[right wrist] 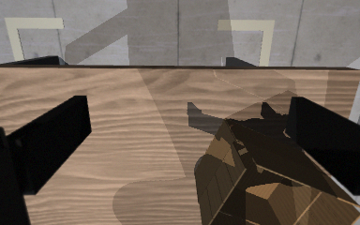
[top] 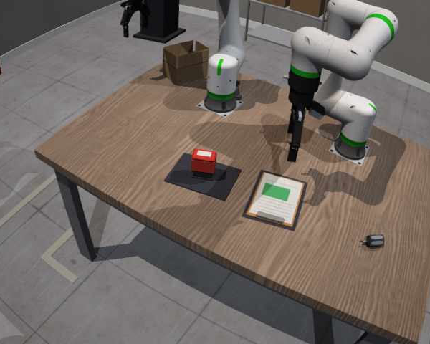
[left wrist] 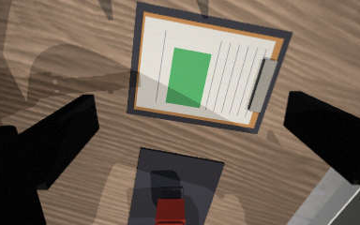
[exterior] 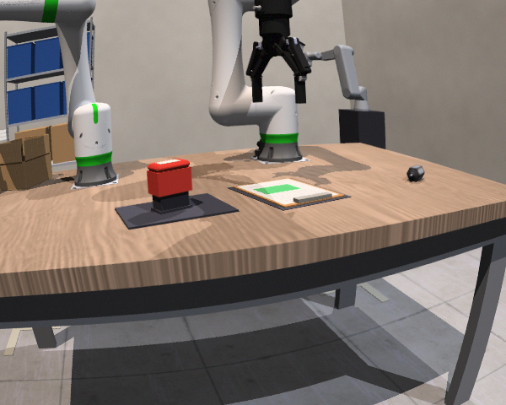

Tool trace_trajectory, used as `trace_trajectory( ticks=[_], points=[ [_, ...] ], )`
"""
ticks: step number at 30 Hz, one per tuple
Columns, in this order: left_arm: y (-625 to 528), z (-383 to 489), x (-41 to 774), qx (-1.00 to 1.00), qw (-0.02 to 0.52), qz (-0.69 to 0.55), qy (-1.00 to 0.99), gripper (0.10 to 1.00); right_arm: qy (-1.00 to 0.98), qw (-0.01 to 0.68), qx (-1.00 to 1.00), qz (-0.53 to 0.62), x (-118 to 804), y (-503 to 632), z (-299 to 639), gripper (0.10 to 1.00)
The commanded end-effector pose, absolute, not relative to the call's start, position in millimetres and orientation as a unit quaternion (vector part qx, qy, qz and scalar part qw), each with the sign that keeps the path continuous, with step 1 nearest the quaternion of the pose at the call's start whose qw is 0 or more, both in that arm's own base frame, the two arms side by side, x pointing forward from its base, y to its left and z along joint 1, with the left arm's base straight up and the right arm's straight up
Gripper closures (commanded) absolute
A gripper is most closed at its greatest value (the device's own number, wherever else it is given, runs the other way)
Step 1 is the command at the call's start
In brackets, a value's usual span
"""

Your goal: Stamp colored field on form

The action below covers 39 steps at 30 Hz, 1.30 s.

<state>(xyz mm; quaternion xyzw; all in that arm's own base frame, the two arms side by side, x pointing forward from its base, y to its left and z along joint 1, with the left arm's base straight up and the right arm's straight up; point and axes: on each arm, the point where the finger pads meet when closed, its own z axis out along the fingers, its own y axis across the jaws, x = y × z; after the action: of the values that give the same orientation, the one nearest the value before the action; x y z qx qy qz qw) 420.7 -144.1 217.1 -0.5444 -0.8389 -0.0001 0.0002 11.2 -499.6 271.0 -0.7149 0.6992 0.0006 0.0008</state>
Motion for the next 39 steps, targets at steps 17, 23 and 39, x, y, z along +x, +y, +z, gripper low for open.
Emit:
trace_trajectory(
  ticks=[17, 23, 39],
  points=[
    [-144.8, 218.2, 421.2, -0.547, -0.001, 0.000, -0.837, 0.509, 0.699, 0.000, -0.715, 0.000, 11.1, -499.9, 272.0, 0.098],
    [-150.4, 217.2, 423.0, -0.549, -0.001, 0.000, -0.836, 0.509, 0.699, 0.000, -0.715, 0.000, 11.1, -499.9, 272.0, 0.098],
    [-206.3, 207.1, 441.5, -0.549, -0.001, 0.000, -0.836, 0.509, 0.699, 0.000, -0.715, 0.000, 11.1, -499.9, 272.0, 0.098]
  ],
)
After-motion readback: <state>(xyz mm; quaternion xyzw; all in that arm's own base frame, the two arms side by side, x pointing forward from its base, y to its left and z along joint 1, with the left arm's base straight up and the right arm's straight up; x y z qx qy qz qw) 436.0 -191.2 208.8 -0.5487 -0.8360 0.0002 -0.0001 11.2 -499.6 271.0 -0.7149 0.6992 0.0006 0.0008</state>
